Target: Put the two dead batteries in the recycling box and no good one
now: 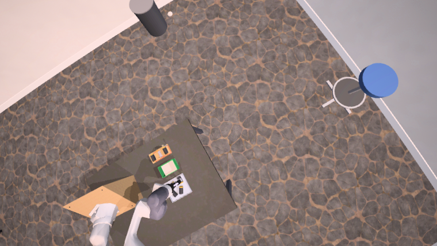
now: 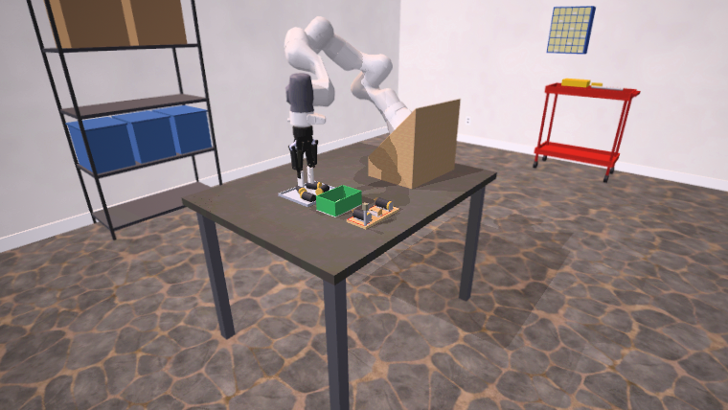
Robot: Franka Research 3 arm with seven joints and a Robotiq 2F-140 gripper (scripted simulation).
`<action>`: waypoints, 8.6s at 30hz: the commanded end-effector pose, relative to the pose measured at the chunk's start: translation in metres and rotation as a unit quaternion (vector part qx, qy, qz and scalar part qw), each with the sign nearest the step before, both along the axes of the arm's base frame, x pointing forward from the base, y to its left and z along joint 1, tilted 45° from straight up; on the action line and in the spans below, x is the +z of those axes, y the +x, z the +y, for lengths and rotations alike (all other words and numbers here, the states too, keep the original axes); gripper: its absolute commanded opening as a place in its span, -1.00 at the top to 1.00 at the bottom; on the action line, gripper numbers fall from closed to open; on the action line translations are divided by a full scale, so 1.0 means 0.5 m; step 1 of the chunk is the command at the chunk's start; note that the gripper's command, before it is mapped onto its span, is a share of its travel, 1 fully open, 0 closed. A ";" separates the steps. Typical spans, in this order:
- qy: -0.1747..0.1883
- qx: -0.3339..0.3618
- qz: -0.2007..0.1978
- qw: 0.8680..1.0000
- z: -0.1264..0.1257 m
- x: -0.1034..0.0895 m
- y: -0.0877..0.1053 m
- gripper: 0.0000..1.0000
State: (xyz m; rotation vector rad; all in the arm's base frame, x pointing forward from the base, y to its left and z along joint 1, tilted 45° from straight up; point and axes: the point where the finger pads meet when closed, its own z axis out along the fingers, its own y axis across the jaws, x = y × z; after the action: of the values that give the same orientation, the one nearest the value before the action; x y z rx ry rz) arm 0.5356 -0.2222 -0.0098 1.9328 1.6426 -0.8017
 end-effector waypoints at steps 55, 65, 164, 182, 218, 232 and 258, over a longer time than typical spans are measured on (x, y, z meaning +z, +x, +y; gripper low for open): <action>-0.025 -0.130 -0.117 0.984 0.095 0.091 -0.173 0.41; -0.060 -0.312 -0.293 0.902 0.095 0.091 -0.173 0.41; -0.080 -0.424 -0.401 0.808 -0.005 -0.010 -0.189 0.41; -0.080 -0.424 -0.401 0.808 -0.004 -0.010 -0.191 0.41; -0.080 -0.424 -0.401 0.808 -0.004 -0.010 -0.191 0.41; -0.080 -0.424 -0.401 0.808 -0.004 -0.010 -0.194 0.41; -0.080 -0.424 -0.401 0.808 -0.004 -0.010 -0.194 0.41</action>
State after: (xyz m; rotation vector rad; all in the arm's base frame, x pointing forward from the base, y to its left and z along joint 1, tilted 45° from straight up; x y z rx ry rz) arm 0.4389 -0.2234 -0.0150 2.3719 0.1720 -0.2667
